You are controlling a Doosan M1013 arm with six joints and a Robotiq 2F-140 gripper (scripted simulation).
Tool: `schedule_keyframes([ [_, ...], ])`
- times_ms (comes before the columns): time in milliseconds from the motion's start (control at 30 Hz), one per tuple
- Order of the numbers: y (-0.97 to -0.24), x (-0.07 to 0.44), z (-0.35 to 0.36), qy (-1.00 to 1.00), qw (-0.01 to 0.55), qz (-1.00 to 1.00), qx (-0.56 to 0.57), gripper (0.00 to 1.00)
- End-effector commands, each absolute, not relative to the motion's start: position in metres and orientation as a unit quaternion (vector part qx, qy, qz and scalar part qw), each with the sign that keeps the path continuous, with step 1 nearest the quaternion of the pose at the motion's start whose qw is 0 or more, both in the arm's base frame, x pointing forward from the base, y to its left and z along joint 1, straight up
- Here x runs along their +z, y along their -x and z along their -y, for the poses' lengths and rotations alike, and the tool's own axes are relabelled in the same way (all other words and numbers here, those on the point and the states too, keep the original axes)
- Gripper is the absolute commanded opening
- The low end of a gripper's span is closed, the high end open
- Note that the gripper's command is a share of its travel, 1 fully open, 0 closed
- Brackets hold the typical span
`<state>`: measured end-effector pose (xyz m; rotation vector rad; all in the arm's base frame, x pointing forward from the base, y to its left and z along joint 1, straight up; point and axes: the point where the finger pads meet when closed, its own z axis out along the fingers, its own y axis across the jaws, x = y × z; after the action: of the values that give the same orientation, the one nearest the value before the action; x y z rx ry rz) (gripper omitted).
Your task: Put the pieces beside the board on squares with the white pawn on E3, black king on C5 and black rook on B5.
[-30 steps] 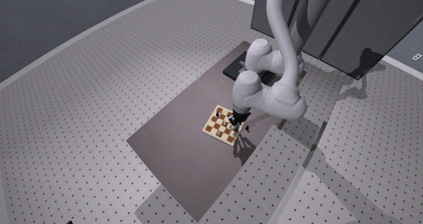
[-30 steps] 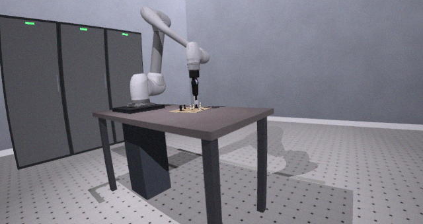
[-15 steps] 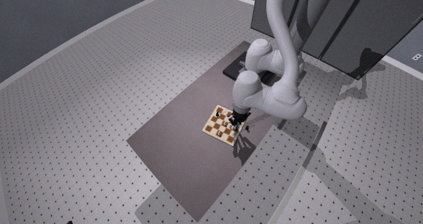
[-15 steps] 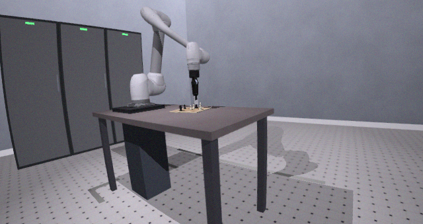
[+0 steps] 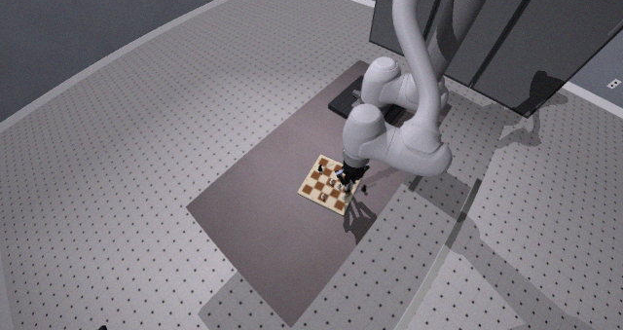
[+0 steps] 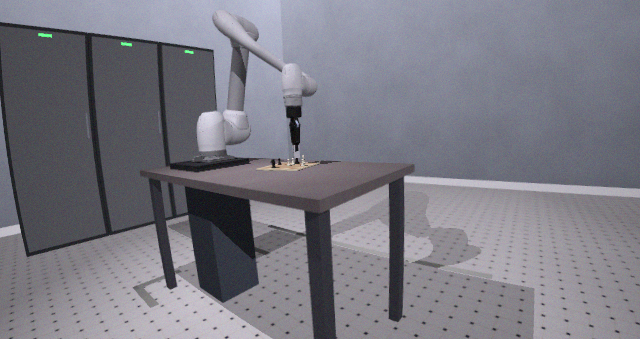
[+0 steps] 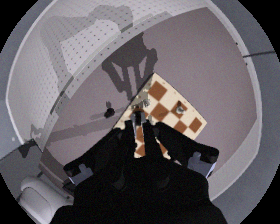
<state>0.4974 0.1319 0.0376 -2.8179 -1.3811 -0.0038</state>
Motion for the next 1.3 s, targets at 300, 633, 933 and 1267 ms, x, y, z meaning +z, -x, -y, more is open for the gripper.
schedule_keyframes([
  [300,-0.497,0.038,-0.132,0.898,0.002,0.44,-0.001,0.25],
  [633,-0.497,0.039,-0.132,0.898,0.002,0.44,-0.001,0.25],
  [933,-0.497,0.059,-0.132,0.898,0.002,0.44,-0.001,0.25],
  [1267,-0.497,0.112,-0.132,0.898,0.002,0.44,-0.001,0.25],
])
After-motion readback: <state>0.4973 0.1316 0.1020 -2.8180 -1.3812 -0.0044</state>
